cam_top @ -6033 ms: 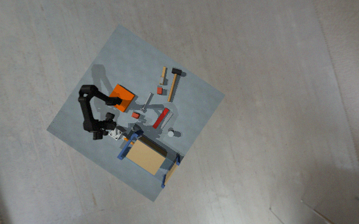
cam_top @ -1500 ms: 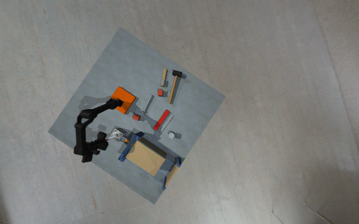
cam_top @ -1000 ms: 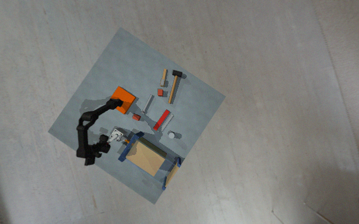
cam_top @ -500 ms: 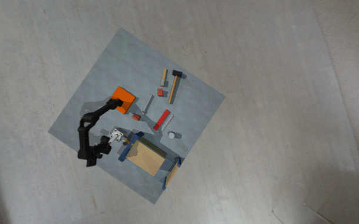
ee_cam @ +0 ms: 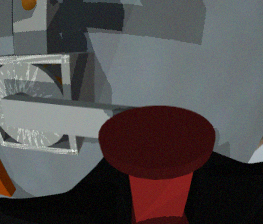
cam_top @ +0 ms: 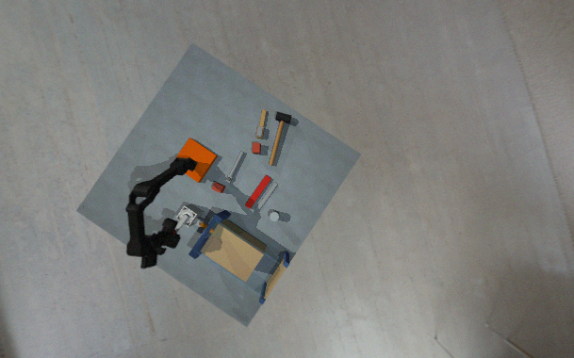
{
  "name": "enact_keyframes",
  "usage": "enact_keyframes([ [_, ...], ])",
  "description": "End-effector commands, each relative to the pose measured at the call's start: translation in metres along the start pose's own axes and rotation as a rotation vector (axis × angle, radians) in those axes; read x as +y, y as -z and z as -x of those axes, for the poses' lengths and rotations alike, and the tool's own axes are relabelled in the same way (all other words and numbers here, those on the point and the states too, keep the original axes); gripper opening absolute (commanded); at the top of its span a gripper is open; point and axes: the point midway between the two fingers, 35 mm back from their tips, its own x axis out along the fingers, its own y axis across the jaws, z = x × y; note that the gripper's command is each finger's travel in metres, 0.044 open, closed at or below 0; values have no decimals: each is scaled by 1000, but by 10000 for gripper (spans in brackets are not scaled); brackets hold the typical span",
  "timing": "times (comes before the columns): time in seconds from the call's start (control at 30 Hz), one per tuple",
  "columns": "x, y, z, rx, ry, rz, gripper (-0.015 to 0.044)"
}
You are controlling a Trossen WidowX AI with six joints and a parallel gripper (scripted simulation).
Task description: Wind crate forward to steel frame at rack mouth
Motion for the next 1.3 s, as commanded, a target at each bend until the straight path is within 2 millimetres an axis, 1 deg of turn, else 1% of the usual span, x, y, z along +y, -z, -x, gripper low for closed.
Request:
enact_keyframes([
  [0.0, 0, -30, 5, -51, 20, 42, 0],
  [0.67, 1, -35, 5, -51, 19, 42, 0],
  [1.27, 8, -59, 6, -53, 19, 42, 0],
])
